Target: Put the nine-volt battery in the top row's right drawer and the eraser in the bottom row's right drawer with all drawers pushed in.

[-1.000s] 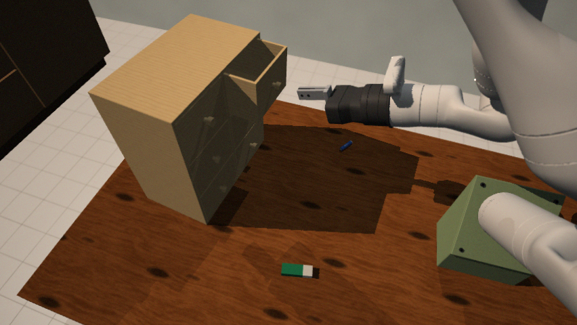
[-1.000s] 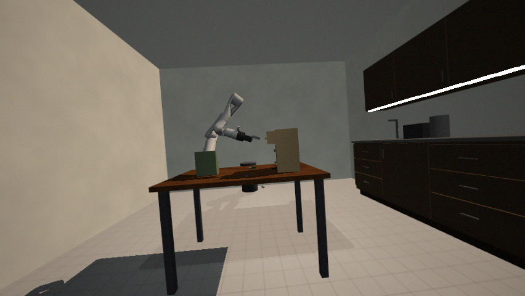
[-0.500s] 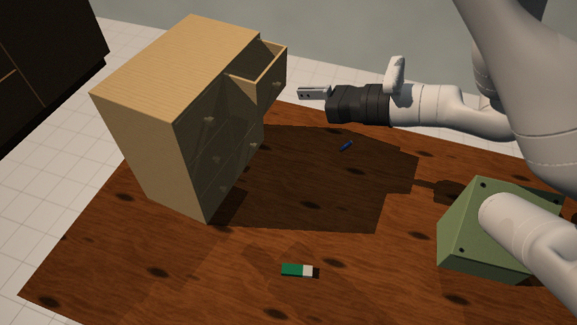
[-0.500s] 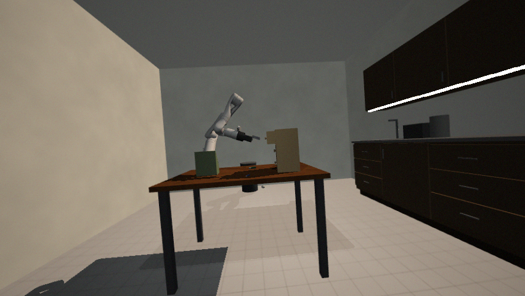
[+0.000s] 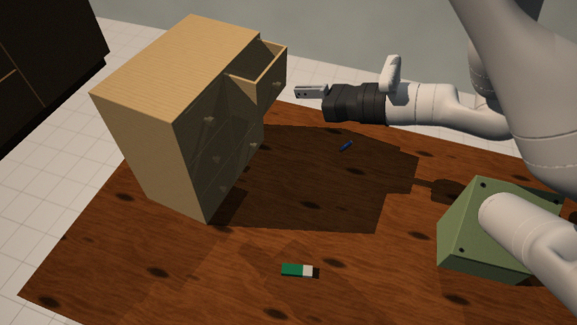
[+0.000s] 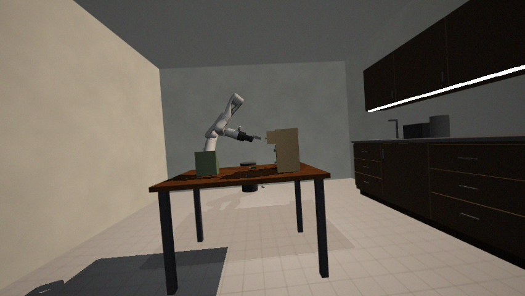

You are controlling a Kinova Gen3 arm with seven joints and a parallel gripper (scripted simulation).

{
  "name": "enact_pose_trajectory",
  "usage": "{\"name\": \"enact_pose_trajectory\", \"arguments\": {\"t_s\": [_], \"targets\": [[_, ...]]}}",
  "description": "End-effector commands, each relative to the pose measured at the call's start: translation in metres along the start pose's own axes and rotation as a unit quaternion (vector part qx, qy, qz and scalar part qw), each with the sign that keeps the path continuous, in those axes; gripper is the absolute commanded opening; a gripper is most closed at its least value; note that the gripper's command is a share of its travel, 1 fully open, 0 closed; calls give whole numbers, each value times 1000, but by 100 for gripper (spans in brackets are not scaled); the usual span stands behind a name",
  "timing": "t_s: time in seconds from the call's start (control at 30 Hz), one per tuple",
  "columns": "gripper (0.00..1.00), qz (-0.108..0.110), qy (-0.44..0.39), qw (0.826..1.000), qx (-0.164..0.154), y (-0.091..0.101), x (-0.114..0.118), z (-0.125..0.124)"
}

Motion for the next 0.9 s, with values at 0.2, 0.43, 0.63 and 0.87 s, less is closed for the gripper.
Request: {"name": "enact_pose_trajectory", "arguments": {"t_s": [0.2,0.43,0.63,0.87], "targets": [[0,-1,2,1000,1,-7,-1,-4],[0,-1,2,1000,1,-16,0,-7],[0,-1,2,1000,1,-22,0,-9],[0,-1,2,1000,1,-33,0,-13]]}}
Point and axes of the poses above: the point where the finger pads meet when closed, its own y axis back along the fingers, its own x axis across the jaws, z = x × y, the point moved 7 cm from there along y, back along the fingers, and after that the axes turned 5 degrees about y, right-handed, at the moved point
